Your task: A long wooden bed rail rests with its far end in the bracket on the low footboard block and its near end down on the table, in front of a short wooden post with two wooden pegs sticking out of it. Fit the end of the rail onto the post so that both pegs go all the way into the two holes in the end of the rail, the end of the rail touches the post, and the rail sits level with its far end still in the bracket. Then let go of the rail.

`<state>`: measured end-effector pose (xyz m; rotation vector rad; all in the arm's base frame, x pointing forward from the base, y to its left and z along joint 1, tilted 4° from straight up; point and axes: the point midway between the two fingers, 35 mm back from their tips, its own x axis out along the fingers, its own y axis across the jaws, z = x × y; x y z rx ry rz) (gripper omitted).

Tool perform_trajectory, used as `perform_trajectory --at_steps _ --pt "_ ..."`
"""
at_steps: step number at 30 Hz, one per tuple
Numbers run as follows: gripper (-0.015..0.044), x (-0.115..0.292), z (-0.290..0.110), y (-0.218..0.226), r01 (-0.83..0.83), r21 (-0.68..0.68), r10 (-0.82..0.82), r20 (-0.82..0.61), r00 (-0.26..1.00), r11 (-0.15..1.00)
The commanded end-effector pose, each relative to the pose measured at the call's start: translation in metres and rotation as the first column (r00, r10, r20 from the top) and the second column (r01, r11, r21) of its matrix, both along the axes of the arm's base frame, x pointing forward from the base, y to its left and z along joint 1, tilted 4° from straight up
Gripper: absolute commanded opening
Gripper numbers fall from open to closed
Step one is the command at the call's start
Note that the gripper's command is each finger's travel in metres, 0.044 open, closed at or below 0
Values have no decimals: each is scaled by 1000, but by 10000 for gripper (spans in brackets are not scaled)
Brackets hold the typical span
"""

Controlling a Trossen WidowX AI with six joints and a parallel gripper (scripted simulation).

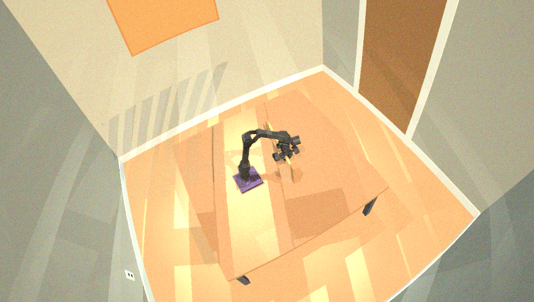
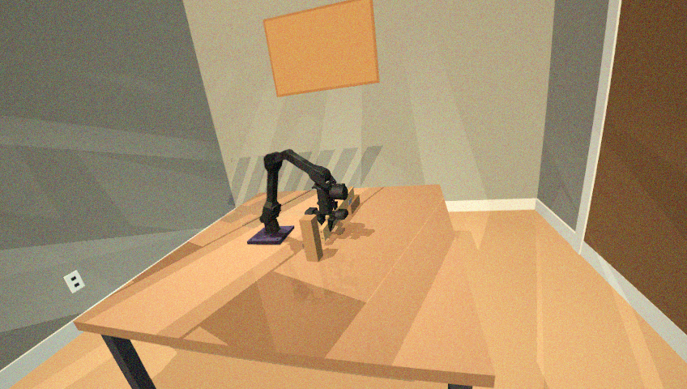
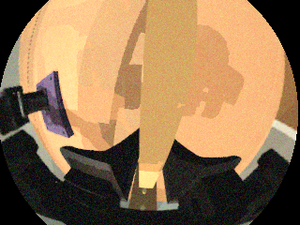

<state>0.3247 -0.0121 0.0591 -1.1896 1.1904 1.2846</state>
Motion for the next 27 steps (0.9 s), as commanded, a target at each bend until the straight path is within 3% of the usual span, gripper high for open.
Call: perform_trajectory --at_steps 1,27 --pt "0 5 11 1 -1 9 1 31 1000 1000" --pt "0 6 24 1 -1 9 1 31 1000 1000"
